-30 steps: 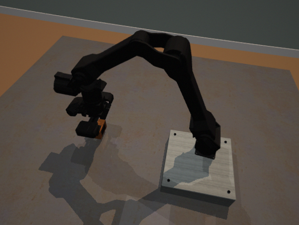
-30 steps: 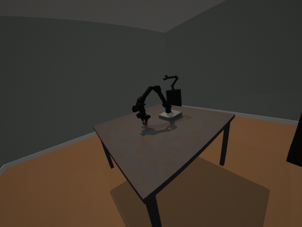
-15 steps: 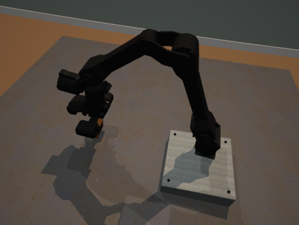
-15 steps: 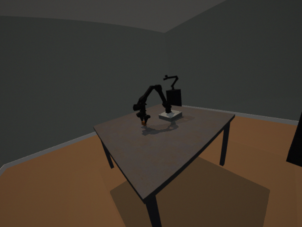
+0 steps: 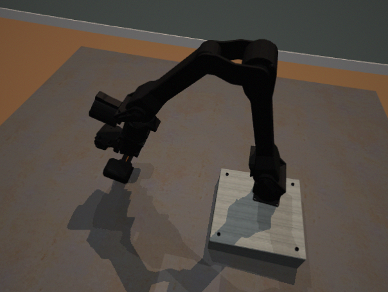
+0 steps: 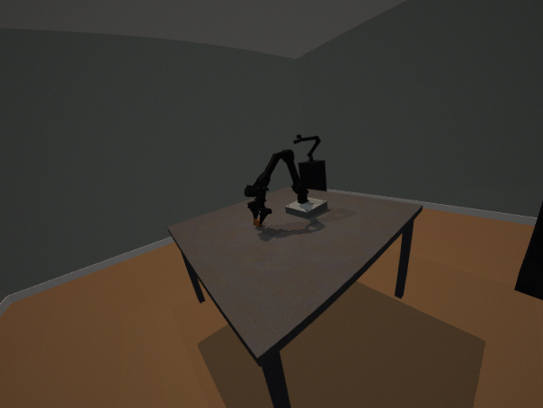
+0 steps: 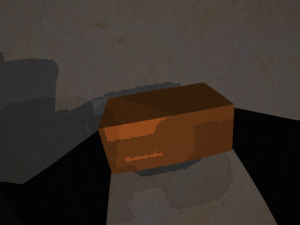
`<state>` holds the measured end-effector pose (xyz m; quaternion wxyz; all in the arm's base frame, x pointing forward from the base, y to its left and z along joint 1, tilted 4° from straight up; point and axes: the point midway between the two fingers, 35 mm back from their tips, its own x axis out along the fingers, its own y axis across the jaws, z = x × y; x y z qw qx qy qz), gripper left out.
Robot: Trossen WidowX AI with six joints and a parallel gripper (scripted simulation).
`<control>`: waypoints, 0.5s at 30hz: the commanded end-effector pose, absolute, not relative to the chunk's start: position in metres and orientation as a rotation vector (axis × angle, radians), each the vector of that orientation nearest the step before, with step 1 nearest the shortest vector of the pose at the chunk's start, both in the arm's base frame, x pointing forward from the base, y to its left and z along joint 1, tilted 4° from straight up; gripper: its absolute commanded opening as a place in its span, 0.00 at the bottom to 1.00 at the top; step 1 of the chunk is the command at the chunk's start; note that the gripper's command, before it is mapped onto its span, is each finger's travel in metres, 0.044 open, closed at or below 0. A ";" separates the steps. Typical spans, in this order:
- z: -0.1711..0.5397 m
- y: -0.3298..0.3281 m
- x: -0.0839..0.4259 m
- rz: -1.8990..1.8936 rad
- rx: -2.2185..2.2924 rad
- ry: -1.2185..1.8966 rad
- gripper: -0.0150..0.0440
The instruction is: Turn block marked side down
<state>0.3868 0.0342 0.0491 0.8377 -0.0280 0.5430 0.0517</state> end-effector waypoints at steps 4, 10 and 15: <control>0.052 0.035 0.385 0.115 -0.050 1.037 0.25; 0.052 0.034 0.381 0.116 -0.045 0.950 0.25; 0.053 0.034 0.377 0.117 -0.041 0.887 0.25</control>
